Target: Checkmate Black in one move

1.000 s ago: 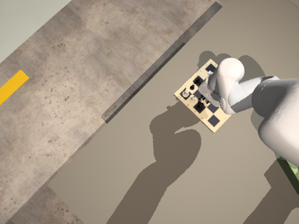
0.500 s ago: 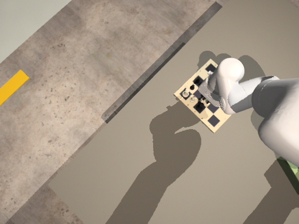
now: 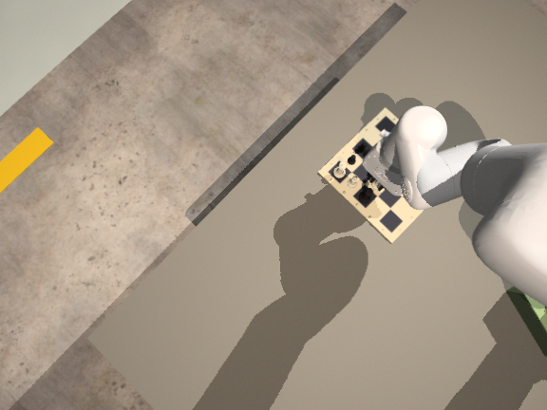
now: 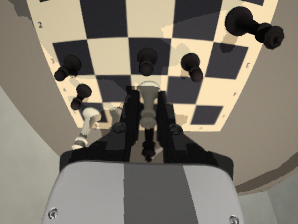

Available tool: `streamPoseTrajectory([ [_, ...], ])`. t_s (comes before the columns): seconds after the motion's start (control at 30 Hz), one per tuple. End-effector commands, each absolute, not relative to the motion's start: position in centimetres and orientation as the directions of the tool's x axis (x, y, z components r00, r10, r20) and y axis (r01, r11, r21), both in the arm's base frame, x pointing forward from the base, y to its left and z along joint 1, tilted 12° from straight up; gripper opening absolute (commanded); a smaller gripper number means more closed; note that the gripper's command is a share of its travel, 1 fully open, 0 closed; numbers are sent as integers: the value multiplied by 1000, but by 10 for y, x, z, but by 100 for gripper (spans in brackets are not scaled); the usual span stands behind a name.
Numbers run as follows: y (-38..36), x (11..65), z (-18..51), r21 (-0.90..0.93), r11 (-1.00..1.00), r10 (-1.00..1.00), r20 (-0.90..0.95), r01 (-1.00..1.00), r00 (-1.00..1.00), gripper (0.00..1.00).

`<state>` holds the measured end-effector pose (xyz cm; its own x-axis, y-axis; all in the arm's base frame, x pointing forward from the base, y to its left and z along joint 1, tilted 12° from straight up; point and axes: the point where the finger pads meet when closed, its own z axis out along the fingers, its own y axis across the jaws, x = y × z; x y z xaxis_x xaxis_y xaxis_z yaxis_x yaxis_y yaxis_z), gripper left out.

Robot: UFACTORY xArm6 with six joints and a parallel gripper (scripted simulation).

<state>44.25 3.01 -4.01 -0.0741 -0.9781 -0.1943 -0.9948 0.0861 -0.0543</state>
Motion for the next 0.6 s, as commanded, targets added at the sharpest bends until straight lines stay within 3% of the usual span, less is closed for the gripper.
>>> streamPoseTrajectory([
  [0.0, 30, 444, -39, -58, 87, -978, -194, -995, -74, 25],
  [0.1, 30, 444, -39, -58, 87, -978, -194, -995, -74, 25],
  [0.13, 30, 444, -39, -58, 87, -978, -194, -995, -74, 34],
  [0.2, 30, 444, -39, -58, 87, -978, -194, -995, -74, 34],
  [0.23, 30, 444, -39, -58, 87, -978, -194, -995, -74, 42],
  [0.57, 30, 444, -39, -58, 87, -978, -194, -995, -74, 42],
])
